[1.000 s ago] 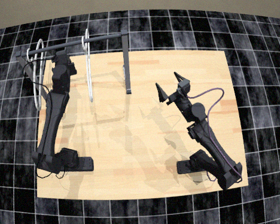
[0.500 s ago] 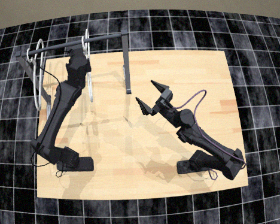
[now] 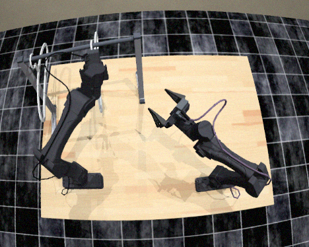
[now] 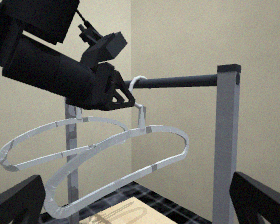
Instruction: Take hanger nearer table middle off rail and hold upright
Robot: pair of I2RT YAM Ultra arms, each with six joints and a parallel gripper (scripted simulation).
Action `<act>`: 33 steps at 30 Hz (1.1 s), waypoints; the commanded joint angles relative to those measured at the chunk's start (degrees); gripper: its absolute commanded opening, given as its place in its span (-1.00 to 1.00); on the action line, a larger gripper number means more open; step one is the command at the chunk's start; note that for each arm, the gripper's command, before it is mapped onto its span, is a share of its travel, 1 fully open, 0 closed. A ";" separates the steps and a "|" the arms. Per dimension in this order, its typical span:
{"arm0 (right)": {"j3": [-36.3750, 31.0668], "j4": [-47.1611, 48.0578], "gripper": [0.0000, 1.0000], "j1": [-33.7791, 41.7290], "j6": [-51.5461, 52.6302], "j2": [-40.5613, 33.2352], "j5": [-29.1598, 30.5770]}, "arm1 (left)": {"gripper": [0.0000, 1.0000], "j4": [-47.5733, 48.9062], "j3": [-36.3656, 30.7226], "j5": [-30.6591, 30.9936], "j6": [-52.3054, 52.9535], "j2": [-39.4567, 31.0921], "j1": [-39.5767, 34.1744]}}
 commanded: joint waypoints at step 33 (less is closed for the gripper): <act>0.52 3.31 1.00 -0.12 -0.15 0.02 0.38 | -0.38 3.12 -1.60 3.53 2.13 1.95 5.37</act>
